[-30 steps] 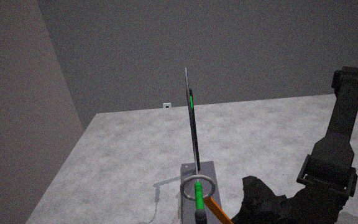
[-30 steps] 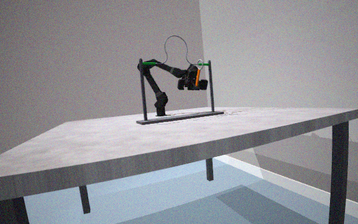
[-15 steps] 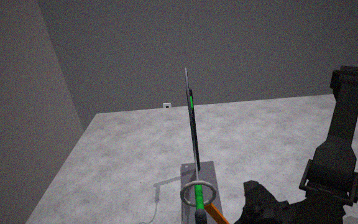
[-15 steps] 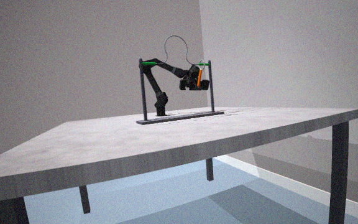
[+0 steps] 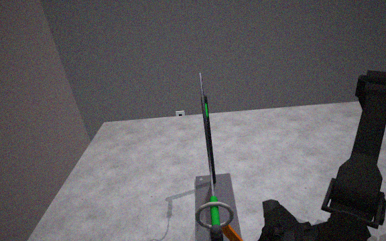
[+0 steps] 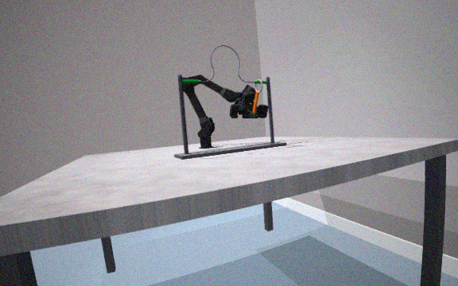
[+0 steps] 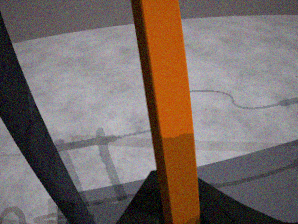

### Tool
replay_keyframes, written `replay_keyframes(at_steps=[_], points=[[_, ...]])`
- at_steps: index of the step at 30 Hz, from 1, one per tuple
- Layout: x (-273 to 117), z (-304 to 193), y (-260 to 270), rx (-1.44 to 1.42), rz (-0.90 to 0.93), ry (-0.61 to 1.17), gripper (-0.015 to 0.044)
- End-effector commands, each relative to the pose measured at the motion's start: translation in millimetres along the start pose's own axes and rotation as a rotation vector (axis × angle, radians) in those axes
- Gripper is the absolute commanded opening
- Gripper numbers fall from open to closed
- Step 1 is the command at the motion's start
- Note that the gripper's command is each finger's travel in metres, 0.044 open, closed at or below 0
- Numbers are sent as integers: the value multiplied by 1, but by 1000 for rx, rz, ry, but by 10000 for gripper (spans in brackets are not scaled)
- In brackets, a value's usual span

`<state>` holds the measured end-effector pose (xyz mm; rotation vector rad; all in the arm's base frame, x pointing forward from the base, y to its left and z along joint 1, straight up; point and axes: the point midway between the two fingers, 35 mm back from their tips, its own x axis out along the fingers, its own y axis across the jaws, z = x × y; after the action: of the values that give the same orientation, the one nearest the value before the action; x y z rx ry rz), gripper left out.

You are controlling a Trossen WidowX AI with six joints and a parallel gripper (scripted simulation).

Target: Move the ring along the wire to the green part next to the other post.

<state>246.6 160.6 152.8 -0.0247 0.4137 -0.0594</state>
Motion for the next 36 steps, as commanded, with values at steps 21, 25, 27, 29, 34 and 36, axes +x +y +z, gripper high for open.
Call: replay_keyframes(at_steps=[21,25,27,29,34,36], points=[[0,0,0,0,-1,-1,60],[-1,-1,0,1,-1,1,160],[-5,-1,1,2,-2,4,160],[-10,-2,1,3,-2,8,160],[-26,-3,2,5,-4,12,160],[-32,-3,2,5,-5,12,160]])
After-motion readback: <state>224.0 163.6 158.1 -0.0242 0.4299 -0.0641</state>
